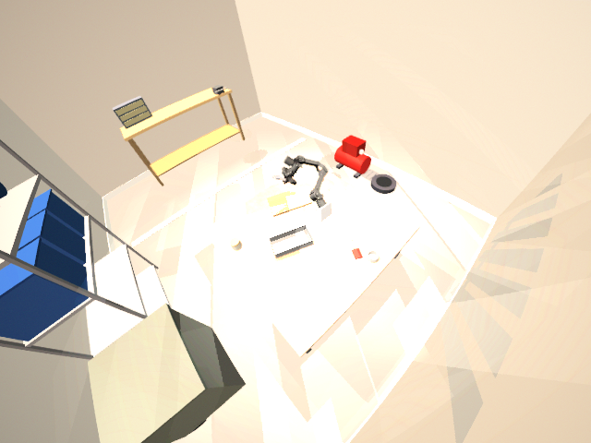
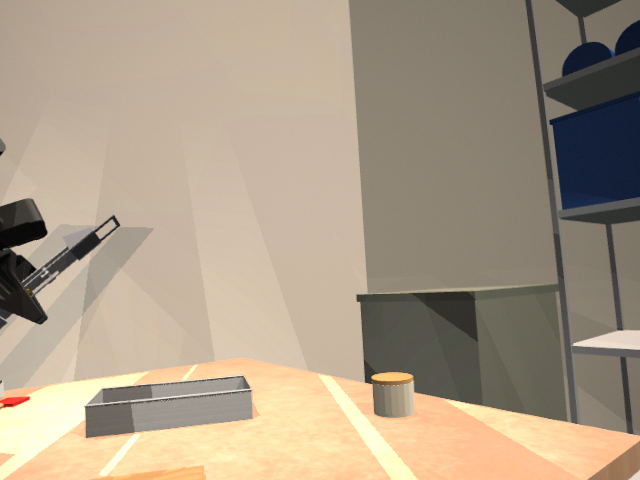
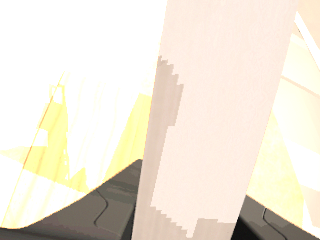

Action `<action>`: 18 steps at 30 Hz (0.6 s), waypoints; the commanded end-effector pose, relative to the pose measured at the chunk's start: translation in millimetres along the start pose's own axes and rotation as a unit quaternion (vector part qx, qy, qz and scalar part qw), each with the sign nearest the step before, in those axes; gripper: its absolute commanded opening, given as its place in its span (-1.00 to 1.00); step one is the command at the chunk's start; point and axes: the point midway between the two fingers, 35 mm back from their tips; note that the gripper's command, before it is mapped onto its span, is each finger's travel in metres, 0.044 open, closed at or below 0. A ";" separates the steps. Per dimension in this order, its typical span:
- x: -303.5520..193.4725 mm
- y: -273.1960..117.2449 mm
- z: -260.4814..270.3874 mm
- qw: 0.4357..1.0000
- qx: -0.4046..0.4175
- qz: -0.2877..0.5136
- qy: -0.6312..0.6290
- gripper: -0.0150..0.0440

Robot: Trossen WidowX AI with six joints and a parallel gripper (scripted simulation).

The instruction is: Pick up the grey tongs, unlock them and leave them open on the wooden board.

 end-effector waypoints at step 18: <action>-6.2 23.5 1.1 0.986 0.024 0.162 0.018 -1.00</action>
Point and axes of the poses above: the point midway between the two fingers, 35 mm back from their tips, its own y axis out along the fingers, its own z axis across the jaws, x = y × z
